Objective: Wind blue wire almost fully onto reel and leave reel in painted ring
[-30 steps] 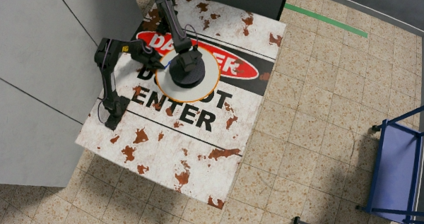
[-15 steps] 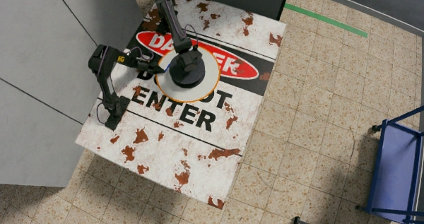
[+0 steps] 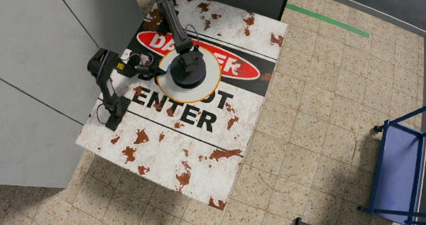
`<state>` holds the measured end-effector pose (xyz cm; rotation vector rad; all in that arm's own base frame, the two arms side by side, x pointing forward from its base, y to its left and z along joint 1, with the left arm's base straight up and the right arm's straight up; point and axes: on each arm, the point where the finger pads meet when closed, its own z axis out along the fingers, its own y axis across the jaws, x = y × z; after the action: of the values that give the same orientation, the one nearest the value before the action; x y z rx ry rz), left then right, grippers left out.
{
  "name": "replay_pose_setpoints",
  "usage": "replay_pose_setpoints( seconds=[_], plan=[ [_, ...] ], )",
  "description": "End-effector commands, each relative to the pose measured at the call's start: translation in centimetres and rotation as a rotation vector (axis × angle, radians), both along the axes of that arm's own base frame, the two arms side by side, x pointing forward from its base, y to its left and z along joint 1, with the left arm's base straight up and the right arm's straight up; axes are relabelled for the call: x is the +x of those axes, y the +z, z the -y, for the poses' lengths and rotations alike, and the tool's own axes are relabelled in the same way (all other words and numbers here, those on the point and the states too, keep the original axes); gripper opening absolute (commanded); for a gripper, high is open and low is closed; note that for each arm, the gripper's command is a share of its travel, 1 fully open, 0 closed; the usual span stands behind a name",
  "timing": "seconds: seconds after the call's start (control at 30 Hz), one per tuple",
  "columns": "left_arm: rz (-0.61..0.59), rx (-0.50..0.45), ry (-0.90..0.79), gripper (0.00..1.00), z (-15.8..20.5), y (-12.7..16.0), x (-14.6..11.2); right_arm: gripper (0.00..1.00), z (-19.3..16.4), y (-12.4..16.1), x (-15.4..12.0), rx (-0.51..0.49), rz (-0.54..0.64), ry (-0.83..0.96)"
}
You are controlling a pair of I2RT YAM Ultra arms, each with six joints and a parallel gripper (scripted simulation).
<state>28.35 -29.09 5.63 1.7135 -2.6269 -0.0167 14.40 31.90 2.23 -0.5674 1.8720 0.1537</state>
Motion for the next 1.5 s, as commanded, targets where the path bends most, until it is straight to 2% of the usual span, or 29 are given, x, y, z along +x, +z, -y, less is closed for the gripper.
replay_pose_setpoints(
  seconds=[0.0, 0.77, 1.47],
  plan=[
    [0.01, -0.006, 0.021, 0.52, -0.5, 0.7, 0.2, 0.0, -0.8, 1.1, -0.1, 0.059, 0.003, 0.057],
    [0.01, -0.006, 0.021, 0.52, -0.5, 0.7, 0.2, 0.0, 0.2, 0.9, 0.2, 0.059, 0.003, 0.06],
    [0.01, -0.006, 0.021, 0.52, -0.5, 0.7, 0.2, 0.0, -0.4, 0.7, 1.2, 0.059, 0.003, 0.06]
  ],
)
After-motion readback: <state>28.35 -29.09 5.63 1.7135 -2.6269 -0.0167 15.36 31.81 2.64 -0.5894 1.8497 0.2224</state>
